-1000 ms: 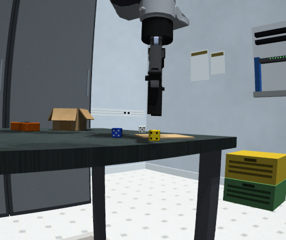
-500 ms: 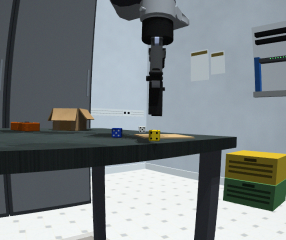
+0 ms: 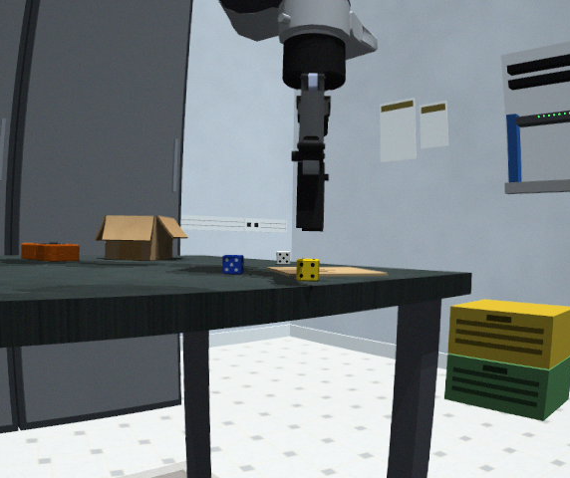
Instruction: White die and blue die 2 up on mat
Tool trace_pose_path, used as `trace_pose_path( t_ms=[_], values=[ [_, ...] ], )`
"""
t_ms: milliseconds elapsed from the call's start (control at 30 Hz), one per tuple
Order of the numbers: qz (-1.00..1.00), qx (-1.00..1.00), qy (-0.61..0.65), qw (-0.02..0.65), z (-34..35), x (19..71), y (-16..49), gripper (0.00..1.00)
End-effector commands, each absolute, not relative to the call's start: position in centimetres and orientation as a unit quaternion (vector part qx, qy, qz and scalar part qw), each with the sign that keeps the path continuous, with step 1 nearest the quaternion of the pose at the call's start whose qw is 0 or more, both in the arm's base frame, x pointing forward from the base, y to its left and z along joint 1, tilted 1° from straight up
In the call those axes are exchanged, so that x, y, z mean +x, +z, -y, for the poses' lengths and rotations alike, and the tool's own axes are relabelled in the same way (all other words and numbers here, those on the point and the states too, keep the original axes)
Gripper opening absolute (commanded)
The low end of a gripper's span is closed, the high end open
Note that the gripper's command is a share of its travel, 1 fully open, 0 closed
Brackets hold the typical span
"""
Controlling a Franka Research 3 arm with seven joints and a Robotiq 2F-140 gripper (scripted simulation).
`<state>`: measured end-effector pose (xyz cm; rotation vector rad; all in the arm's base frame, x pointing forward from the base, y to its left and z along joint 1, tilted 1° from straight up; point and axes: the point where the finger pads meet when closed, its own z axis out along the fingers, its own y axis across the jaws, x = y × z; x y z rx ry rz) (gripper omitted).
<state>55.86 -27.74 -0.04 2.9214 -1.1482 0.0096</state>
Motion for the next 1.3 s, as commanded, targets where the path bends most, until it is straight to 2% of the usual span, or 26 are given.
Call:
trace_pose_path(
  t_ms=[0,500,933,1267],
  values=[
    [0.364,0.932,0.007,0.001,27.8,56.1,0.1,1.00],
    [0.364,0.932,0.007,0.001,27.3,56.0,0.1,1.00],
    [0.364,0.932,0.007,0.001,17.7,54.4,0.0,1.00],
    [0.364,0.932,0.007,0.001,15.0,53.9,0.0,1.00]
  ],
)
